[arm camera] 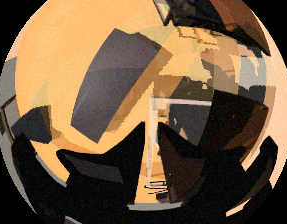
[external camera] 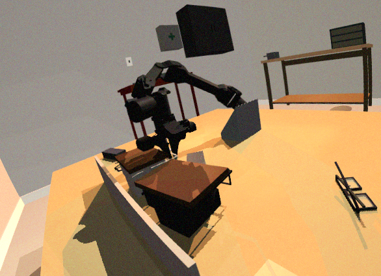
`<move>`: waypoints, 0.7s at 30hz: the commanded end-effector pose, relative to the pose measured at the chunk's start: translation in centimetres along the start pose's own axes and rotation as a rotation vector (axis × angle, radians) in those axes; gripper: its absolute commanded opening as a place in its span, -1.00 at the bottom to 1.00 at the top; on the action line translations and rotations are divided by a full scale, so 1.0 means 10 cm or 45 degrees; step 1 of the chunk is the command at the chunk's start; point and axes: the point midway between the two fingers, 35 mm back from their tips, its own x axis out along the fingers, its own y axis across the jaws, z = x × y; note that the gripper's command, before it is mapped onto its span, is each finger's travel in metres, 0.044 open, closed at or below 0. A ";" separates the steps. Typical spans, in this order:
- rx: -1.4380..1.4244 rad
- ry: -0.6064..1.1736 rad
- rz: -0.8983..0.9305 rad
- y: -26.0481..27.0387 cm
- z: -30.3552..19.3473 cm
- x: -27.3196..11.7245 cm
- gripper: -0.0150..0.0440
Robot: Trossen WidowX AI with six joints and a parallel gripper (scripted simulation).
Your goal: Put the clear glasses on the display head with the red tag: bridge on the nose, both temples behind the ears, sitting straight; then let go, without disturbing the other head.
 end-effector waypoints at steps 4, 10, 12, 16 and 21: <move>0.000 0.000 0.000 0.00 0.00 0.00 -0.13; -0.001 -0.005 -0.002 0.00 0.00 -0.08 -0.13; -0.003 -0.013 -0.006 0.01 -0.01 -0.23 -0.13; -0.004 -0.018 -0.007 0.01 -0.01 -0.33 -0.13; -0.005 -0.019 -0.007 0.08 -0.01 -0.34 -0.13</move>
